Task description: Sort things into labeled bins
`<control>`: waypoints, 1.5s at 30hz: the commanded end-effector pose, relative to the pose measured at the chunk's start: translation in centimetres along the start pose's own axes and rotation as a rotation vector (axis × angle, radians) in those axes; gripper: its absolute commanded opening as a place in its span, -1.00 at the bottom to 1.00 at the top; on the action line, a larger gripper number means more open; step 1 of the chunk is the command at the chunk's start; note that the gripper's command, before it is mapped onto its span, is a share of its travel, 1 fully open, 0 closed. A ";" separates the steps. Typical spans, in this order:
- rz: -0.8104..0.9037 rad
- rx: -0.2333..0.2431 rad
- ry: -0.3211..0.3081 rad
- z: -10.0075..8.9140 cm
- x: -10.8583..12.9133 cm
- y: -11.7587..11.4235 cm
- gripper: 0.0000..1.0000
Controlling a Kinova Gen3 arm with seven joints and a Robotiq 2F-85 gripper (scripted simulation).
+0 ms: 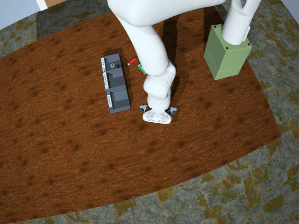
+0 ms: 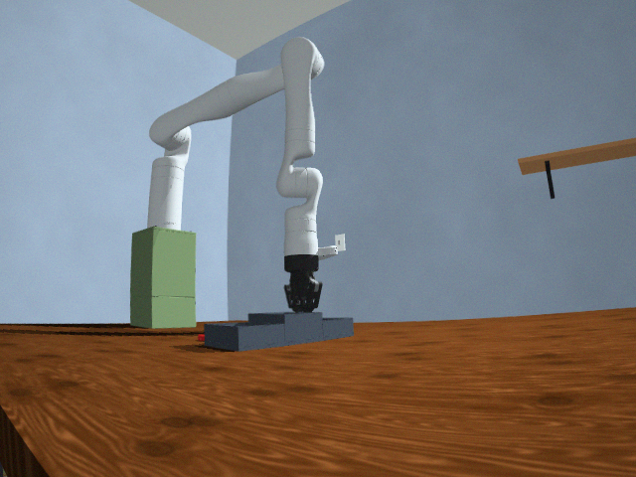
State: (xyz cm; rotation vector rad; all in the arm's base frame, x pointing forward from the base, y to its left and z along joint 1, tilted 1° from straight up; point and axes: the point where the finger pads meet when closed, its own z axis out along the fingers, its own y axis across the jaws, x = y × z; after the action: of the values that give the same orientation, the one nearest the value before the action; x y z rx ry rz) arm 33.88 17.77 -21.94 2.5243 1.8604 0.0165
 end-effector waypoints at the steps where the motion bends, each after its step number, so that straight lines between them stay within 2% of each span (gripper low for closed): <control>1: 0.003 0.001 -0.001 0.0 -0.1 0.0 -0.41; 10: 0.003 0.001 -0.001 0.1 -0.1 0.1 -0.41; 11: 0.003 0.001 -0.001 0.1 -0.1 0.1 -0.80; 42: 0.003 0.001 -0.001 0.0 -0.1 0.1 -0.80; 45: 0.003 0.001 -0.001 -0.9 -0.1 0.1 -0.80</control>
State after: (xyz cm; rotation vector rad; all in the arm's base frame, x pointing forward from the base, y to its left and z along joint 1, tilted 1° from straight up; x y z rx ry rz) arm 33.66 17.54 -21.73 2.5325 1.8543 0.0051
